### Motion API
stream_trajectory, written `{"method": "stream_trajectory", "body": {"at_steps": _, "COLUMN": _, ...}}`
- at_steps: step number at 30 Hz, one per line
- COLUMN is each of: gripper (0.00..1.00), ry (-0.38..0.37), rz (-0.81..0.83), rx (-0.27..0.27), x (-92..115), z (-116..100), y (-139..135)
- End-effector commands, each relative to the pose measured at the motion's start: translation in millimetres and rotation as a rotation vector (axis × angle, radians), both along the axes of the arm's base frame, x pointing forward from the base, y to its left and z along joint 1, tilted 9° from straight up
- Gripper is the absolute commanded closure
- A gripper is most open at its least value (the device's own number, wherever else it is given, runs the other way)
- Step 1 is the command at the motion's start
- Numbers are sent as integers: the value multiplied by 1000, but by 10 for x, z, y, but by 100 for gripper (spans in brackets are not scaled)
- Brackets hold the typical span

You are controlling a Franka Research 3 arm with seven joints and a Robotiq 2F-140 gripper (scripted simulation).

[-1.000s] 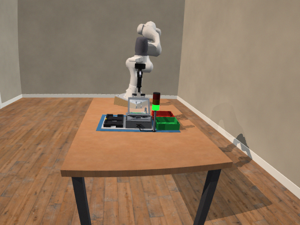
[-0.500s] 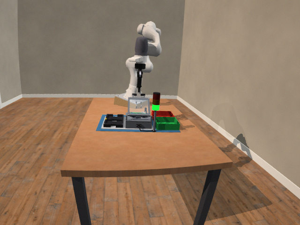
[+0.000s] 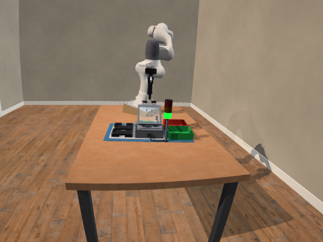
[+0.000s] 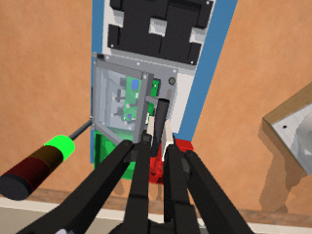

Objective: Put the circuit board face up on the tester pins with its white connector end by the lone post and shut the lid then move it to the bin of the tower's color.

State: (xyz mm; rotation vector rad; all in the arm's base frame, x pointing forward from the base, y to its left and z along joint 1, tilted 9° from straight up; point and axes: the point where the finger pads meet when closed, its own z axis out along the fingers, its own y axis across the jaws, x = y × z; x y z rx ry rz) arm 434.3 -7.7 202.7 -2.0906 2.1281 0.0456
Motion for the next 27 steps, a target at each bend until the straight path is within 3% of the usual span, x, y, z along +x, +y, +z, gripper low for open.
{"method": "stream_trajectory", "body": {"at_steps": 1, "gripper": 100, "ry": -3, "rz": -2, "rx": 2, "x": 7, "z": 4, "y": 11}}
{"method": "stream_trajectory", "body": {"at_steps": 13, "gripper": 100, "ry": -3, "rz": -1, "rx": 2, "x": 55, "z": 76, "y": 1}}
{"method": "stream_trajectory", "body": {"at_steps": 27, "gripper": 100, "ry": -3, "rz": -2, "rx": 2, "x": 348, "z": 417, "y": -50}}
